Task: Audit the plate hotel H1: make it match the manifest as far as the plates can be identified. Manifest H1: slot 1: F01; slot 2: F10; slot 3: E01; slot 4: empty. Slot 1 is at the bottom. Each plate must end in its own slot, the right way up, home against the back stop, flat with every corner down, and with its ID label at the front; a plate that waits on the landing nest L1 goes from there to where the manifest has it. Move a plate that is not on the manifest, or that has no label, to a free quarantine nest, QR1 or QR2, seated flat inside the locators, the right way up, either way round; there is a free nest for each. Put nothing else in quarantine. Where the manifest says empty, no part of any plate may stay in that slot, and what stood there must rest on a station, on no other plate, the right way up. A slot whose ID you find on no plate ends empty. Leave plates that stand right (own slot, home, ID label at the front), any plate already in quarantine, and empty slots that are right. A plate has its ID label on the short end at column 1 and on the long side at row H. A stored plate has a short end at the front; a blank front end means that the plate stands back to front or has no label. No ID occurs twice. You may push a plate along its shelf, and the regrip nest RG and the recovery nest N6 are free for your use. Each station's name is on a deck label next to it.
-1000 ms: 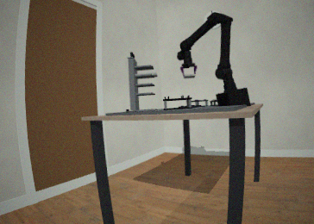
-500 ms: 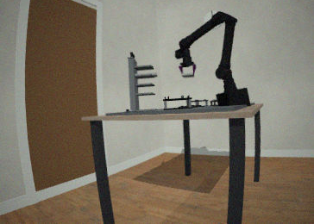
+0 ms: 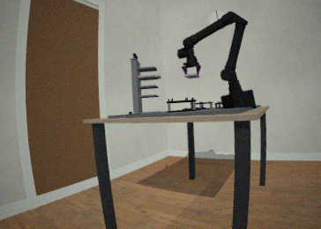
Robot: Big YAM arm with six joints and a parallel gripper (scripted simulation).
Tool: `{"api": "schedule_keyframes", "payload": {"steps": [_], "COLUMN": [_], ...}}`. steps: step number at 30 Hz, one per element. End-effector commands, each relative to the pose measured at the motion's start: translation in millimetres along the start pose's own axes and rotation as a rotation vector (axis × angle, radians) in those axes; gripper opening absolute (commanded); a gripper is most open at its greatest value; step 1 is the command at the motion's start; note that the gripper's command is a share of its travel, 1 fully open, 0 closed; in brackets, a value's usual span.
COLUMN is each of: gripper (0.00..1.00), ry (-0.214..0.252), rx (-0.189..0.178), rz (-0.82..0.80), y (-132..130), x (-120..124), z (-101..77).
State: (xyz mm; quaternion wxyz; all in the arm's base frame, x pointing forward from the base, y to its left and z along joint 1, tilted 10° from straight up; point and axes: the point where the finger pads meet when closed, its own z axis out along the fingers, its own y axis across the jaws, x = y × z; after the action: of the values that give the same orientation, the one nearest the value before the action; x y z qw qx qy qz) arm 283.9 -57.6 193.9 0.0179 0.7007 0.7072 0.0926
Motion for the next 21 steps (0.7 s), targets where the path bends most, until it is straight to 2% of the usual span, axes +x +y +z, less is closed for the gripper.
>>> {"api": "schedule_keyframes", "payload": {"steps": [1, 5, 6, 7, 13, 15, 16, 18, 21], "gripper": [0.86, 0.86, 0.86, 0.86, 0.86, 0.86, 0.86, 0.86, 0.86], "ry": [-0.004, -0.002, -0.006, -0.002, -0.001, -0.001, -0.005, -0.001, -0.001], "rx": [-0.003, -0.003, -0.023, -0.001, 0.001, 0.001, -0.018, 0.001, 0.001], "rz": [0.026, 0.026, 0.023, 0.026, 0.027, 0.027, 0.024, 0.027, 0.027], "y": [-4.4, -6.6, -0.8, -0.5, -1.1, -1.1, -1.0, -1.0, -1.2], "x": [11.7, 19.8, 18.5, 17.5, 16.9, 16.9, 17.6, 16.9, 16.9], "z": [-4.5, -4.4, -0.9, 7.8, 24.3, 24.3, 21.8, 32.3, 40.4]}}
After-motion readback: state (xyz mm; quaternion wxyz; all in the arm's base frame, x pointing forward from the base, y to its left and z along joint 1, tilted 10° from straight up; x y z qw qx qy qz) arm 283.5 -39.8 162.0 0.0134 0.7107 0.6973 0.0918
